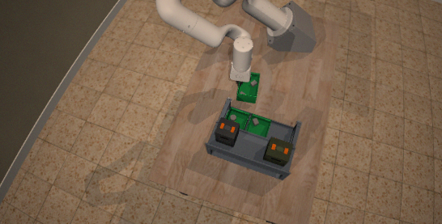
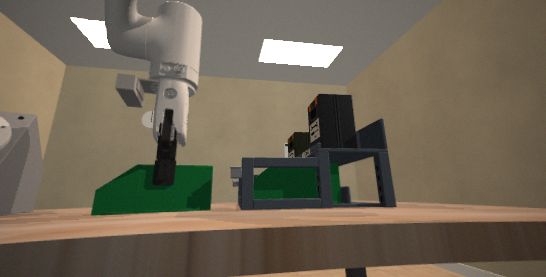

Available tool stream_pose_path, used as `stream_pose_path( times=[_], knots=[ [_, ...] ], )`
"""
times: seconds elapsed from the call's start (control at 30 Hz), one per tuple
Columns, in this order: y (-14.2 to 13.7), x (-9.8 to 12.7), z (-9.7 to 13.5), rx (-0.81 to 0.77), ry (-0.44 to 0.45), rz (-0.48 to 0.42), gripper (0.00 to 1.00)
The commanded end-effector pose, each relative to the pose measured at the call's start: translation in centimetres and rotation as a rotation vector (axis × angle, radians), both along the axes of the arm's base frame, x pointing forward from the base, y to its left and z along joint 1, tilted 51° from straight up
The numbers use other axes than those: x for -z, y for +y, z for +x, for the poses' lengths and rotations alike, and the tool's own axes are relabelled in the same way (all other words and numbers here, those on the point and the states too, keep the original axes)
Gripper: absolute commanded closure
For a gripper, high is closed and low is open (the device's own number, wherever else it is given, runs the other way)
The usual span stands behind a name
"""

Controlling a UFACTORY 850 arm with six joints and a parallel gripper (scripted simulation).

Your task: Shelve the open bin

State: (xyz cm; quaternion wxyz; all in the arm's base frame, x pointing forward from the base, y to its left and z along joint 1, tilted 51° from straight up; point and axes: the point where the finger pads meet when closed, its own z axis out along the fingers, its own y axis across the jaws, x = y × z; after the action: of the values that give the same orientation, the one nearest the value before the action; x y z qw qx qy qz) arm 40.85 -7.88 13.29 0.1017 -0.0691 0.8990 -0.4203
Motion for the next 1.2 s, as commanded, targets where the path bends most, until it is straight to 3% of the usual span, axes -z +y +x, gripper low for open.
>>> stream_pose_path(
  times=[0.0,1.17],
  knots=[
    [0.03,-0.02,0.03,0.0,-0.001,0.0,1.0],
    [0.77,-0.65,-0.21,0.0,-0.001,0.0,1.0]
  ],
)
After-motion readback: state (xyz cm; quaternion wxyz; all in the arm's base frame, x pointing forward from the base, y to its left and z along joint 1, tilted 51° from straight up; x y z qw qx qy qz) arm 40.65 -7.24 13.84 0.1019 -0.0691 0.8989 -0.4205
